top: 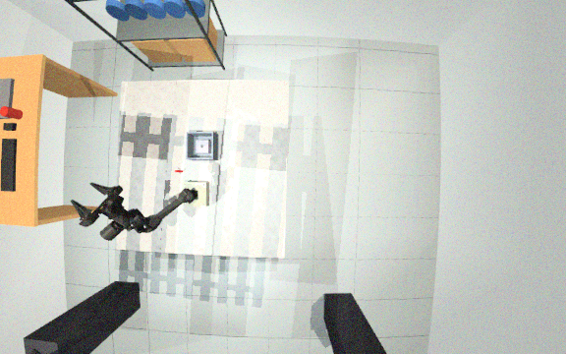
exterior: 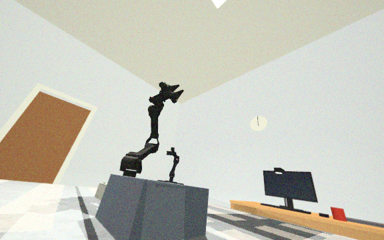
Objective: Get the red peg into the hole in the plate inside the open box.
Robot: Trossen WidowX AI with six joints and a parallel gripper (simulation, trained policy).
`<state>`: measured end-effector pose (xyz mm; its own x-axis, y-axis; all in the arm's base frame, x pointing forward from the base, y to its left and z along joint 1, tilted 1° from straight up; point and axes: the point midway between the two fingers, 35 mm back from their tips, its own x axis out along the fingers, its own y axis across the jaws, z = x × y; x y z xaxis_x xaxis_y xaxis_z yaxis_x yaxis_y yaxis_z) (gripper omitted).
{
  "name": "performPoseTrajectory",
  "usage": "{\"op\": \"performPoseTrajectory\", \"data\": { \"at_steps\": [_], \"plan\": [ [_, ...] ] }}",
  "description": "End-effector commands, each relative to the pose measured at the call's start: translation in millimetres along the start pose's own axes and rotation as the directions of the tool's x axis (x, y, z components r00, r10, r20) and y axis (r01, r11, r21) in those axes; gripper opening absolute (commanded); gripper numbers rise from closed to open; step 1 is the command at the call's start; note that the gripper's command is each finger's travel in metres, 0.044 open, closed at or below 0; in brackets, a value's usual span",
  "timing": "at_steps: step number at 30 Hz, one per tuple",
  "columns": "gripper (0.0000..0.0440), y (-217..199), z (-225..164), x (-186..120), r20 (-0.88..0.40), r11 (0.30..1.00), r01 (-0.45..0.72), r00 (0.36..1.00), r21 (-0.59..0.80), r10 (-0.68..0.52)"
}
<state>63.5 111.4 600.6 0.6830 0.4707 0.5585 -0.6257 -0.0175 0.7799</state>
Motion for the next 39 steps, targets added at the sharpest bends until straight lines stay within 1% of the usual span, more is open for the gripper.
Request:
{"op": "performPoseTrajectory", "data": {
  "at_steps": [1, 6, 11, 16, 21, 26, 30, 34, 39],
  "plan": [
    [0.0440, -15, 34, 1, 0.058, 0.994, -0.001, 0.998, 0.106, -0.005],
    [0.0440, -44, 76, 2, 0.135, 0.967, 0.013, 0.990, 0.253, -0.048],
    [0.0440, -81, 113, 4, 0.208, 0.920, 0.025, 0.971, 0.391, -0.115],
    [0.0440, -128, 142, 5, 0.263, 0.856, 0.057, 0.939, 0.513, -0.220],
    [0.0440, -181, 159, 4, 0.287, 0.778, 0.109, 0.890, 0.619, -0.354],
    [0.0440, -235, 163, 1, 0.276, 0.687, 0.181, 0.821, 0.704, -0.500],
    [0.0440, -277, 158, -4, 0.244, 0.606, 0.252, 0.749, 0.755, -0.616],
    [0.0440, -314, 147, -11, 0.195, 0.519, 0.332, 0.664, 0.787, -0.721],
    [0.0440, -354, 126, -23, 0.119, 0.403, 0.441, 0.544, 0.802, -0.831]
  ]
}}
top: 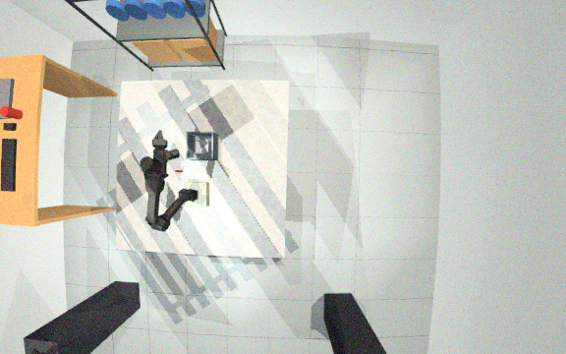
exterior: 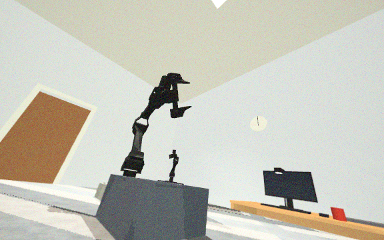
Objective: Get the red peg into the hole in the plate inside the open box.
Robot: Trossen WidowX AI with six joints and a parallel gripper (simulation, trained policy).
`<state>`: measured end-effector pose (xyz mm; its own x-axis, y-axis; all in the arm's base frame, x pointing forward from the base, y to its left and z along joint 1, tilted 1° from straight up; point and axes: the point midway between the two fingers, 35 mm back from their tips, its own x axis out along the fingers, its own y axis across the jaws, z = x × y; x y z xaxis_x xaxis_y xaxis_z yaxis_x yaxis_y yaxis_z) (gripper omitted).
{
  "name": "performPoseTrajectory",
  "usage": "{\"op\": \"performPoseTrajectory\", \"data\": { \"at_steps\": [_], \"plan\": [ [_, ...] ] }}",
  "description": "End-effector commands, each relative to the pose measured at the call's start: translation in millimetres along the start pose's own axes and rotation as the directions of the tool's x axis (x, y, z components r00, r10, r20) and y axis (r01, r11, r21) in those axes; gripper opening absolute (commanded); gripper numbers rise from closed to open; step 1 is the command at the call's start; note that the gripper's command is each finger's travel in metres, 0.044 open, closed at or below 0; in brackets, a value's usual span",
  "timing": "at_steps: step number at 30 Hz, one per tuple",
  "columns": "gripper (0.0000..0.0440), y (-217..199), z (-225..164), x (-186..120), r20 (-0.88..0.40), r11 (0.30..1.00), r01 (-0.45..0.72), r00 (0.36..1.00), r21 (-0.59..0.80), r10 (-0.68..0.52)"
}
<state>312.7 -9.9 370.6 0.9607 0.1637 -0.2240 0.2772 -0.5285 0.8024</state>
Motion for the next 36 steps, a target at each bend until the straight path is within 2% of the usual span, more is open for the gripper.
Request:
{"op": "performPoseTrajectory", "data": {
  "at_steps": [1, 9, 17, 26, 36],
  "plan": [
    [0.0440, -28, 10, 13, 0.062, 0.994, 0.110, 0.992, -0.015, -0.109],
    [0.0440, -91, 20, 25, 0.175, 0.928, 0.364, 0.922, -0.080, -0.346],
    [0.0440, -147, 25, 20, 0.272, 0.791, 0.588, 0.799, -0.169, -0.536],
    [0.0440, -200, 27, 3, 0.370, 0.563, 0.779, 0.626, -0.275, -0.686],
    [0.0440, -251, 29, -24, 0.475, 0.247, 0.892, 0.416, -0.377, -0.776]
  ]
}}
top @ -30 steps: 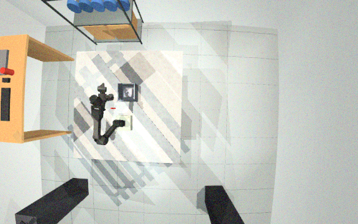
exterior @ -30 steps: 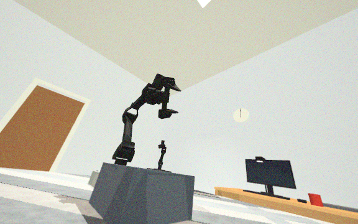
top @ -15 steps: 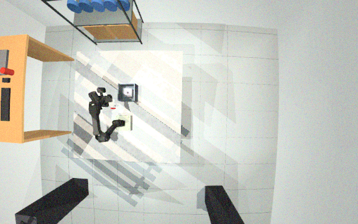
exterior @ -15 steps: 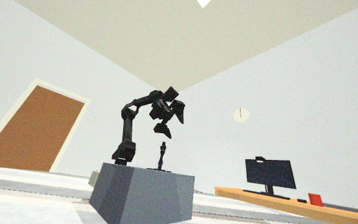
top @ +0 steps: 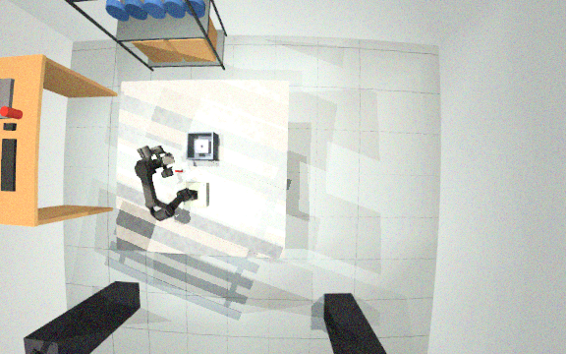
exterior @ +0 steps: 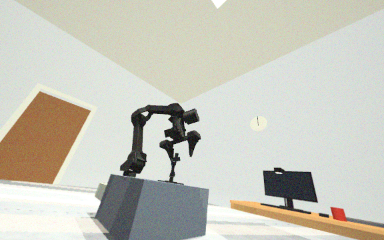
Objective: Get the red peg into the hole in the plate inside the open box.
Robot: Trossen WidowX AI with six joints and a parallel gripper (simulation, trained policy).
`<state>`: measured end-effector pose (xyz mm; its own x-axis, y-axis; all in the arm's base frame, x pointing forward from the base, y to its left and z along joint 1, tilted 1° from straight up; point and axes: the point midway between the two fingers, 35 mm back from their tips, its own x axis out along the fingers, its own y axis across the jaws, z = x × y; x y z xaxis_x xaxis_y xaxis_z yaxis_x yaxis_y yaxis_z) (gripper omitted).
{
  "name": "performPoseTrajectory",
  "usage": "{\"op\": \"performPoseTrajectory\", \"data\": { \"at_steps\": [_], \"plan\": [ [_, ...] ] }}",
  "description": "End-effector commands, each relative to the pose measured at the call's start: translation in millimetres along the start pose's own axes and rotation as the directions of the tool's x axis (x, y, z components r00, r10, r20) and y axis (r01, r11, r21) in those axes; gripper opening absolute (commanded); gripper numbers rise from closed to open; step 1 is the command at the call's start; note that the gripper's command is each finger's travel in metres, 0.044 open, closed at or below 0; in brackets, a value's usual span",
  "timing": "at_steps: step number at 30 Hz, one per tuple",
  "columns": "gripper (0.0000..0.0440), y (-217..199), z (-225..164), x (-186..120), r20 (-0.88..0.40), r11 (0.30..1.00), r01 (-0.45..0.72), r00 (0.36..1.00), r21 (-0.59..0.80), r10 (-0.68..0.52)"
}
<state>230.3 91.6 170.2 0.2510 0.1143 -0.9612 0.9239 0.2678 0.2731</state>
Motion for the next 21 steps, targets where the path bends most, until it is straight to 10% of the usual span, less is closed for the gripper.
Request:
{"op": "performPoseTrajectory", "data": {
  "at_steps": [1, 21],
  "plan": [
    [0.0440, -16, -8, 11, 0.017, 0.992, 0.095, 0.995, -0.082, -0.093],
    [0.0440, -74, -45, 75, 0.134, 0.825, 0.390, 0.920, -0.408, -0.369]
  ]
}}
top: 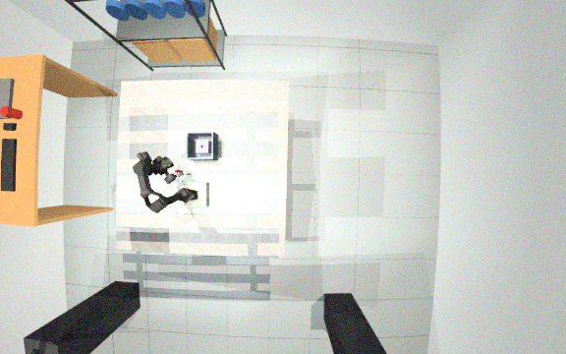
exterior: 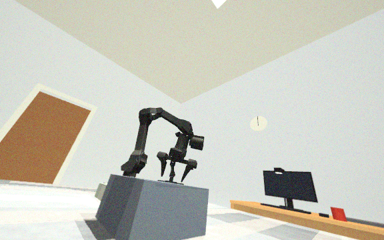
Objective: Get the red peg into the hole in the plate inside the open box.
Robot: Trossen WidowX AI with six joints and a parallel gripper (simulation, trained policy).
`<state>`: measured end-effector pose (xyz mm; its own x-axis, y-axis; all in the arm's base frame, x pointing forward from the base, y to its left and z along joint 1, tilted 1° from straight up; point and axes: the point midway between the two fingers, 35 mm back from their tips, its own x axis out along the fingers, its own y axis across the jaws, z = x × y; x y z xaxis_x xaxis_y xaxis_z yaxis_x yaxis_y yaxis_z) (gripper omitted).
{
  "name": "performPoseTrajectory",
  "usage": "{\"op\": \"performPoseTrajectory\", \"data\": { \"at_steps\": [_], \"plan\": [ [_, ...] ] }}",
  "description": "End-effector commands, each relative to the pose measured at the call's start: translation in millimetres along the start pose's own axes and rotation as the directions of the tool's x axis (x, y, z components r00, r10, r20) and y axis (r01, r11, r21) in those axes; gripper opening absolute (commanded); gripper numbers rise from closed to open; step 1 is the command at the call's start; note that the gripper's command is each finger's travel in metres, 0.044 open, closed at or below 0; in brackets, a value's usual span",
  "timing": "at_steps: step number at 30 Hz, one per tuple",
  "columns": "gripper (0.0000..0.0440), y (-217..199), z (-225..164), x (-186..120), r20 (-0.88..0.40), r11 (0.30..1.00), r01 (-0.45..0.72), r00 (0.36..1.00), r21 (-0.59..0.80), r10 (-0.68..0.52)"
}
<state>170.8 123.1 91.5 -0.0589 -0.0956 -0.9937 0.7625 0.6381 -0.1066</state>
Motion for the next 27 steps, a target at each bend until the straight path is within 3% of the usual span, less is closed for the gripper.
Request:
{"op": "performPoseTrajectory", "data": {
  "at_steps": [1, 17, 27],
  "plan": [
    [0.0440, 0, -3, 16, 0.016, 0.999, 0.030, 0.999, -0.035, -0.029],
    [0.0427, 11, -5, 83, 0.074, 0.991, 0.019, 0.997, -0.131, -0.009],
    [0.0175, 7, -4, 104, 0.069, 0.988, 0.066, 0.996, -0.141, -0.057]
  ]
}}
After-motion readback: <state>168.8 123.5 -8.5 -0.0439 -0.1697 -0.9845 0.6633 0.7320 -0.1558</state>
